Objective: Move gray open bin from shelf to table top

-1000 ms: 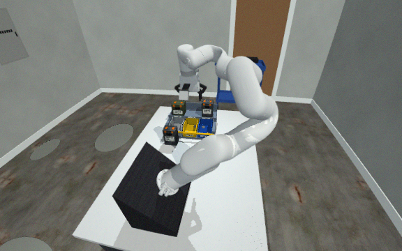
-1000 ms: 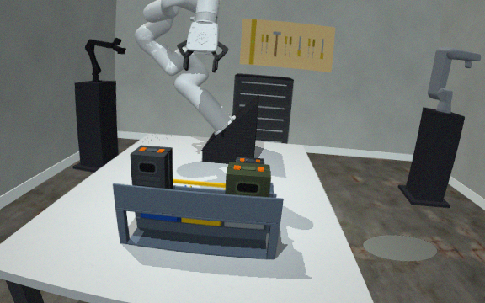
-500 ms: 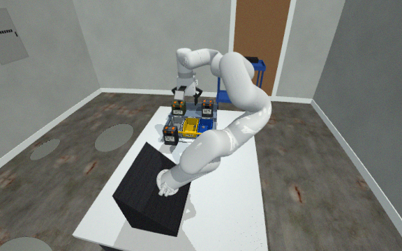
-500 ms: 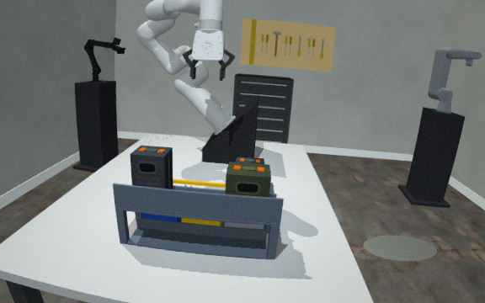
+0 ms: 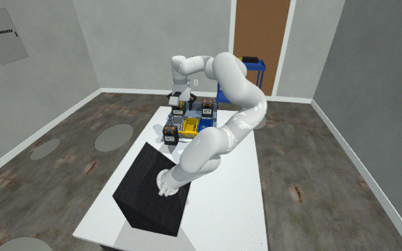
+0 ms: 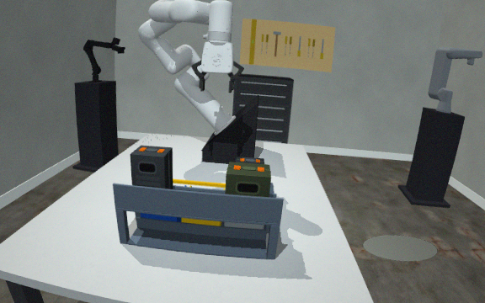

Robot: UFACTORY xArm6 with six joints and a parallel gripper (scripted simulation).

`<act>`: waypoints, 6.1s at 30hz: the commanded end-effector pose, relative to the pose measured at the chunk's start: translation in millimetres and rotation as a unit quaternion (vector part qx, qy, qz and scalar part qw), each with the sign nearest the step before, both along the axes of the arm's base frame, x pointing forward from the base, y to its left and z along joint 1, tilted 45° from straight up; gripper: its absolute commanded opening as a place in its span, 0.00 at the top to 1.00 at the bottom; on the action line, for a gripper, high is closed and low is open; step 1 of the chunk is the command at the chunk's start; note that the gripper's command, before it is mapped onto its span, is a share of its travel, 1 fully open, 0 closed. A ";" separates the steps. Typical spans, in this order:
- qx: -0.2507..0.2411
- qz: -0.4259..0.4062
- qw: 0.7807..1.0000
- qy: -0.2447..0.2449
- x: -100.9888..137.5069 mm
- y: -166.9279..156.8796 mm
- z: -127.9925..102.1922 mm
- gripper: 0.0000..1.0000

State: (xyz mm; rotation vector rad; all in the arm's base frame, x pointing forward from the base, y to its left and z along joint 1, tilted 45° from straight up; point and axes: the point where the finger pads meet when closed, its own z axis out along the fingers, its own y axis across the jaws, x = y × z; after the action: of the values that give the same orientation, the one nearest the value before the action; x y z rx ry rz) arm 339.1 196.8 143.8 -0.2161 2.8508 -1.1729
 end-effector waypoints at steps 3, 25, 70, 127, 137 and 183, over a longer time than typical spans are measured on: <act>0.001 0.001 1.000 -0.001 0.8 -0.5 -29.7 0.00; 0.001 0.000 1.000 -0.001 0.7 -0.6 -27.7 0.00; 0.001 0.000 1.000 -0.001 0.6 0.0 -19.2 0.00; -0.001 0.015 1.000 0.013 0.6 0.0 -17.6 0.00; 0.004 -0.022 1.000 -0.022 0.6 0.1 -17.6 0.00; 0.037 -0.255 0.933 -0.250 0.6 0.1 -17.5 0.00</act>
State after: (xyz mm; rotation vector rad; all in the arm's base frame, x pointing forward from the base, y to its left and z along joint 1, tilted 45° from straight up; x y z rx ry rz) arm 339.1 195.7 125.5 0.7510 2.5362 -0.9891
